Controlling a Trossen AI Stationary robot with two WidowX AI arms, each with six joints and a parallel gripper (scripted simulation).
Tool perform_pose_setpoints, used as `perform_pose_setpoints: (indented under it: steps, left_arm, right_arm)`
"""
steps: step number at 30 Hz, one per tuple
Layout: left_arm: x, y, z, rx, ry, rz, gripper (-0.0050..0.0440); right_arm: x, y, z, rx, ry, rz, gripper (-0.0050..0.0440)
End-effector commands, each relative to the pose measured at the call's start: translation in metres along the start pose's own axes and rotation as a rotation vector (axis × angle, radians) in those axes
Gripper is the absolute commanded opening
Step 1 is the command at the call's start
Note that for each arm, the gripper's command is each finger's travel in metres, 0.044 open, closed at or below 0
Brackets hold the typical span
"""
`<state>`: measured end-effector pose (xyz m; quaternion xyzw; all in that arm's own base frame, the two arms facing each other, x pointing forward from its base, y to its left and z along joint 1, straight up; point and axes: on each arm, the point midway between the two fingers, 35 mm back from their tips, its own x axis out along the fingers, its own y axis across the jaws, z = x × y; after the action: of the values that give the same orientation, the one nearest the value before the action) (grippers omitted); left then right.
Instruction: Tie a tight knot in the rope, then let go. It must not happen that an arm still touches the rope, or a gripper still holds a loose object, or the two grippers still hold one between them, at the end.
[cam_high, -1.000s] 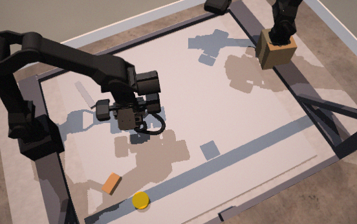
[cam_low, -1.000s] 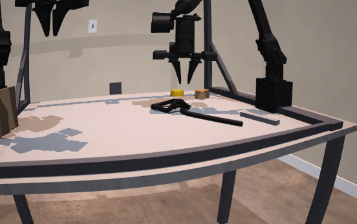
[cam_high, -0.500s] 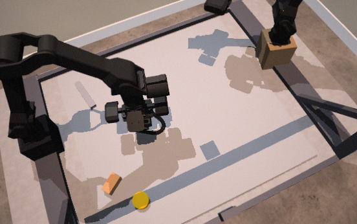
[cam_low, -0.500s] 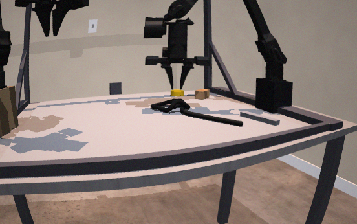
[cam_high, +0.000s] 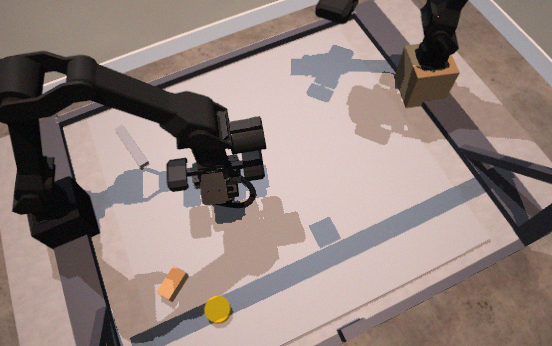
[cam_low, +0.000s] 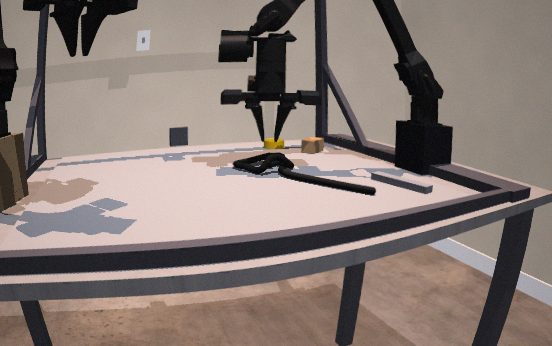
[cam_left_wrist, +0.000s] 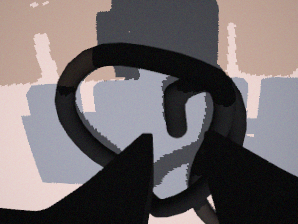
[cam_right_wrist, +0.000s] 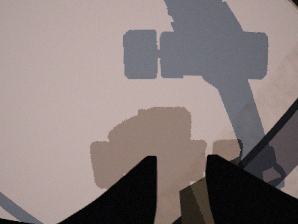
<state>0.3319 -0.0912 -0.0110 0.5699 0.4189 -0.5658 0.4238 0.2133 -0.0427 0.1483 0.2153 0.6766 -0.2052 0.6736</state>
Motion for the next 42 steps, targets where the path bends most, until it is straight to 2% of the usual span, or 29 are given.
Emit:
perform_pose_setpoints:
  steps: [1,42]
  left_arm:
    - [0.0,0.005,0.0,-0.003,0.0,0.019,0.01]
    - [0.035,0.005,0.0,-0.003,0.0,0.019,0.01]
  right_arm:
    - [-0.004,0.001,0.0,-0.005,-0.014,0.011,0.01]
    - [-0.004,0.001,0.0,-0.005,-0.014,0.011,0.01]
